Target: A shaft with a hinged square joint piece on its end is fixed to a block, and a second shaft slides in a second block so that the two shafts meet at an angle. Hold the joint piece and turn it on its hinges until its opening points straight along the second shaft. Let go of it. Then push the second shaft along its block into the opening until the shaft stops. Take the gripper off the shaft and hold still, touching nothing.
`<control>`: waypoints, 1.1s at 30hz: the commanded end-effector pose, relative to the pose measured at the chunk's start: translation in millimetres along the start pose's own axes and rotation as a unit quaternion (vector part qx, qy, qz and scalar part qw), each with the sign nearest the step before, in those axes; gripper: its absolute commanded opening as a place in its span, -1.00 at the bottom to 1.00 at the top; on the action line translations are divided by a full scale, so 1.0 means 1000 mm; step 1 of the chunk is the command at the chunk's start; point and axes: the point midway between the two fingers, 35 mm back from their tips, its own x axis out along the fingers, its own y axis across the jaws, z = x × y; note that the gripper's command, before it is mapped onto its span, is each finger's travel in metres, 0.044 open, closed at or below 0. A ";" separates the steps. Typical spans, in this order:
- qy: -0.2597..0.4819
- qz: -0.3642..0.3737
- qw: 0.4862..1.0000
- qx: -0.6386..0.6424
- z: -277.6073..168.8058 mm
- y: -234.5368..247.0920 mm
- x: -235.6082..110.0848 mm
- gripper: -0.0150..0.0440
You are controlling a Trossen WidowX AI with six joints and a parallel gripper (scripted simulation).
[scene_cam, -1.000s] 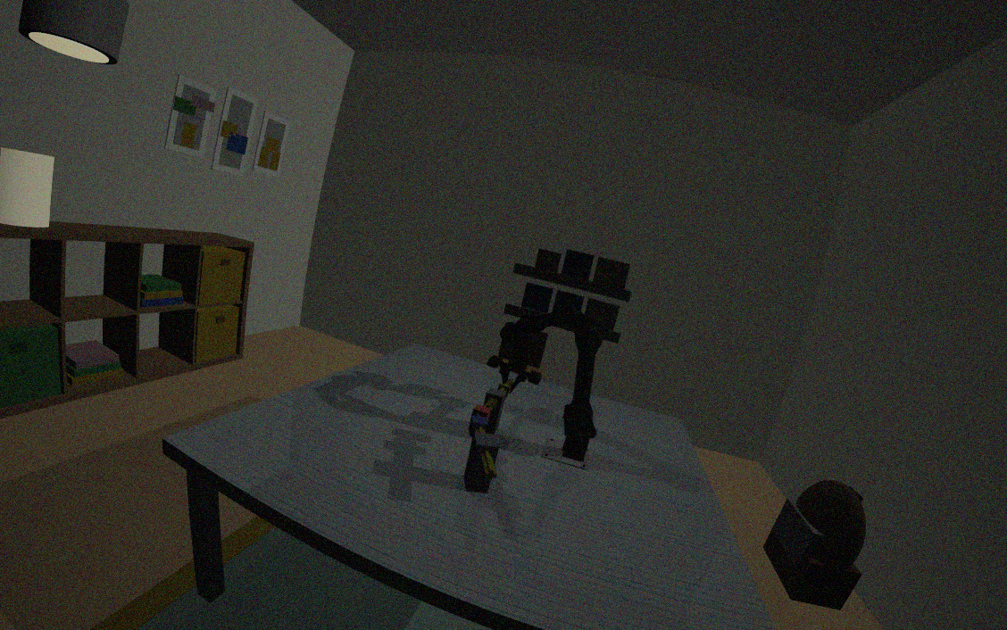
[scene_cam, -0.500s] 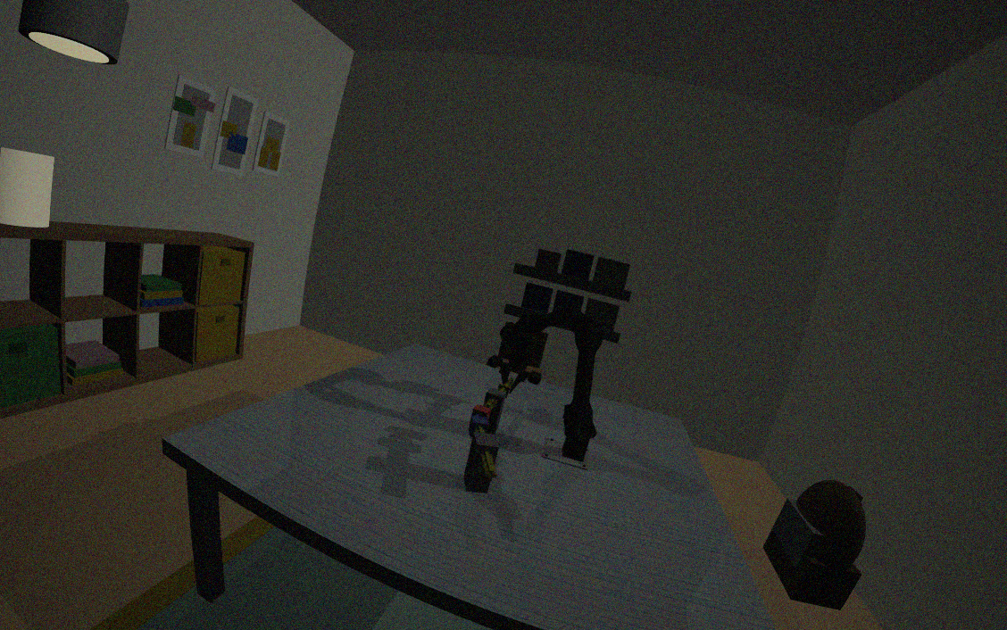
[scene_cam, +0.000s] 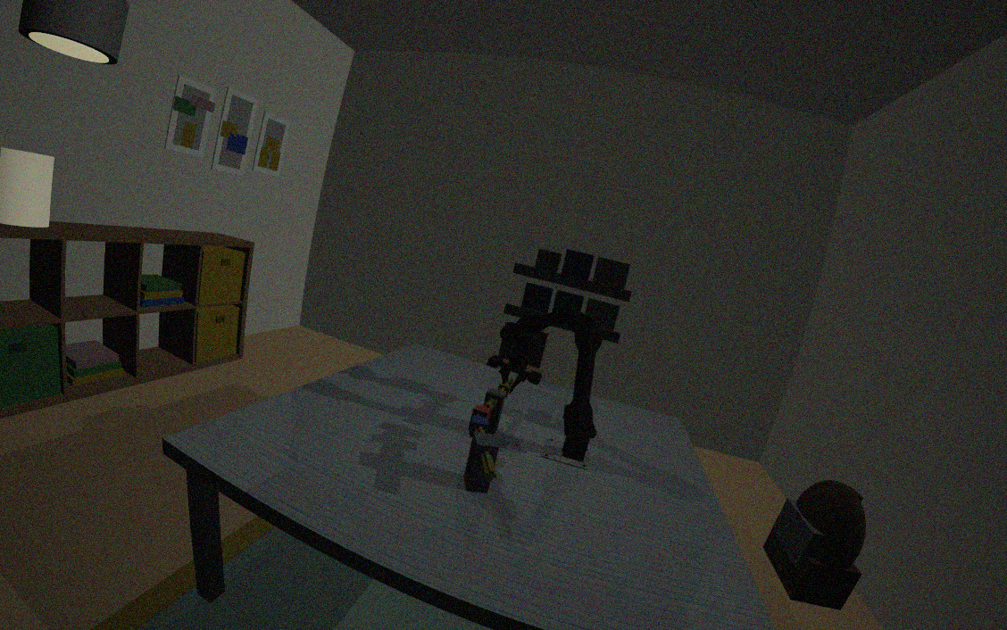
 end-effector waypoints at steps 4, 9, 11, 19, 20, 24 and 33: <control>0.000 0.000 1.000 0.000 0.000 0.000 0.000 -0.26; 0.000 -0.002 1.000 0.000 0.000 0.000 0.000 -0.26; 0.000 -0.008 1.000 0.001 0.000 0.000 0.001 -0.26; -0.001 -0.030 1.000 0.001 -0.001 -0.001 0.001 -0.26; -0.001 -0.032 0.999 0.001 -0.001 -0.001 0.001 -0.26; -0.001 -0.041 0.999 0.001 -0.002 -0.001 0.001 -0.26; 0.000 -0.040 0.999 0.000 -0.003 0.000 0.000 -0.33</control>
